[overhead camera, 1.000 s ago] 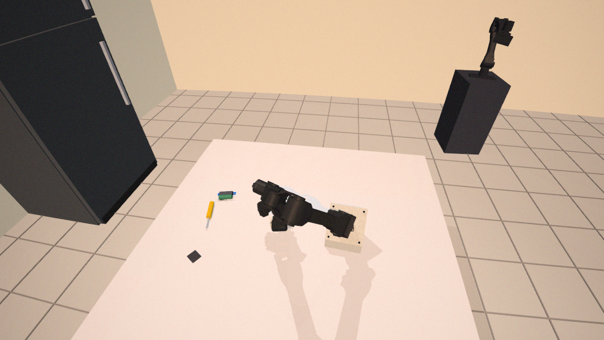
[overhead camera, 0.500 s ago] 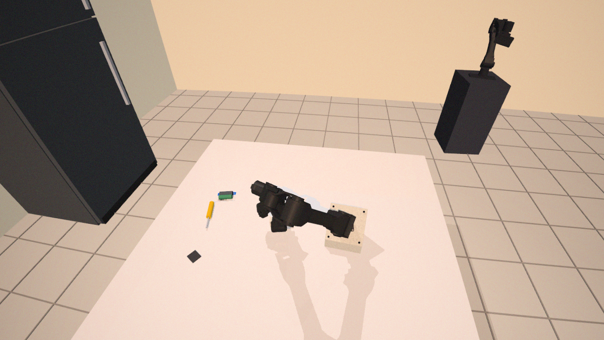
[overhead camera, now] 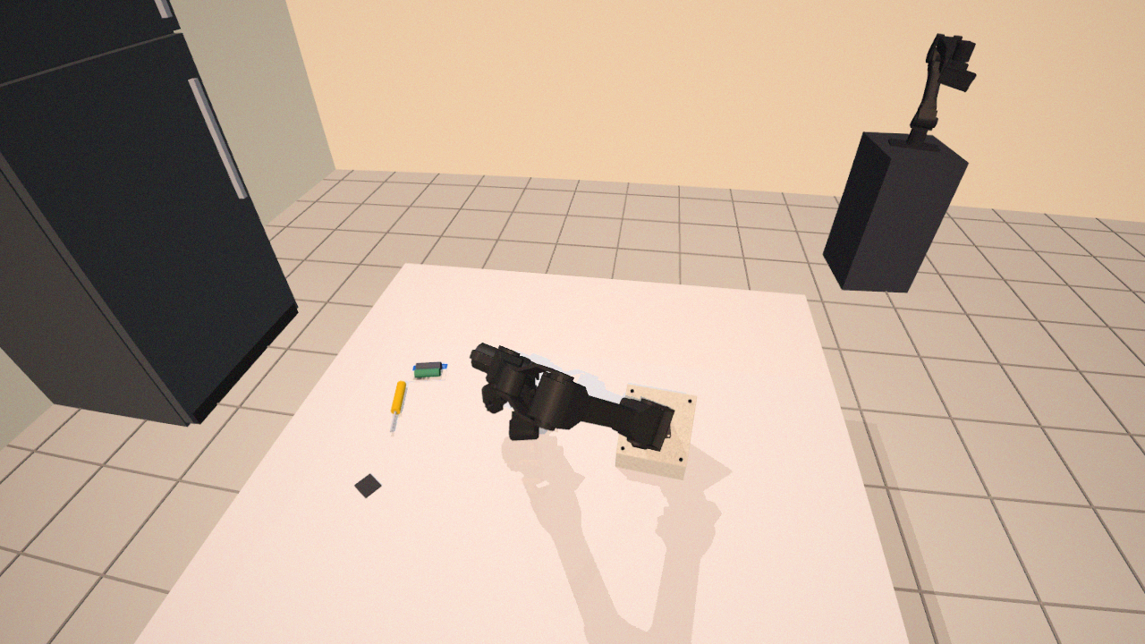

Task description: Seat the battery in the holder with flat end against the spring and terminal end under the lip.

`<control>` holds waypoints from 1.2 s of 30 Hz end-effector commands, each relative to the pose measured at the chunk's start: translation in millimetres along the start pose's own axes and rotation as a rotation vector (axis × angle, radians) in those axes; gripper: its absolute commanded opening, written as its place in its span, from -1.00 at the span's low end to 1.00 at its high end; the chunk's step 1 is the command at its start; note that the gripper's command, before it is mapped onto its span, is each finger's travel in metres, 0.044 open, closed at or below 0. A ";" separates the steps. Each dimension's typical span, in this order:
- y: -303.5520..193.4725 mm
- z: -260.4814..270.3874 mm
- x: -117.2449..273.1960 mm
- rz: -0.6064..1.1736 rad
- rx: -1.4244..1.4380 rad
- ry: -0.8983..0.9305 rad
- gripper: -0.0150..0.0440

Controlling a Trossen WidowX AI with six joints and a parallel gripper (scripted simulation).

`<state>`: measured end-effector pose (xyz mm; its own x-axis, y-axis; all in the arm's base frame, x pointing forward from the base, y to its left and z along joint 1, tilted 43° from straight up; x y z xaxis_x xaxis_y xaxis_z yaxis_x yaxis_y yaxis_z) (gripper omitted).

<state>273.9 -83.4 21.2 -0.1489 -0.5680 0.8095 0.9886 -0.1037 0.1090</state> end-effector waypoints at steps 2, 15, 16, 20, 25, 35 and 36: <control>1.1 0.5 -0.2 0.002 -0.002 0.000 -0.27; 1.3 -0.5 6.4 0.002 -0.001 0.000 0.07; 1.2 -0.8 8.5 0.002 0.000 0.000 0.07; 0.9 -1.7 15.1 0.001 0.000 0.000 0.07; 1.6 -4.1 27.8 0.001 -0.004 0.001 0.34; 0.3 -11.5 86.5 0.002 0.000 -0.003 1.00; 0.3 -11.5 86.5 0.002 0.000 -0.003 1.00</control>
<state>262.8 -141.3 84.3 -0.1641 -0.5615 0.8110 0.9862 -0.1131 0.1212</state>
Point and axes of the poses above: the point midway between the two fingers, 35 mm back from their tips, its own x axis back along the fingers, its own z axis across the jaws, y = z × x, the point moved 9 cm from there along x, back along the fingers, and after that the axes turned 8 degrees about -x, right-handed, at the moved point
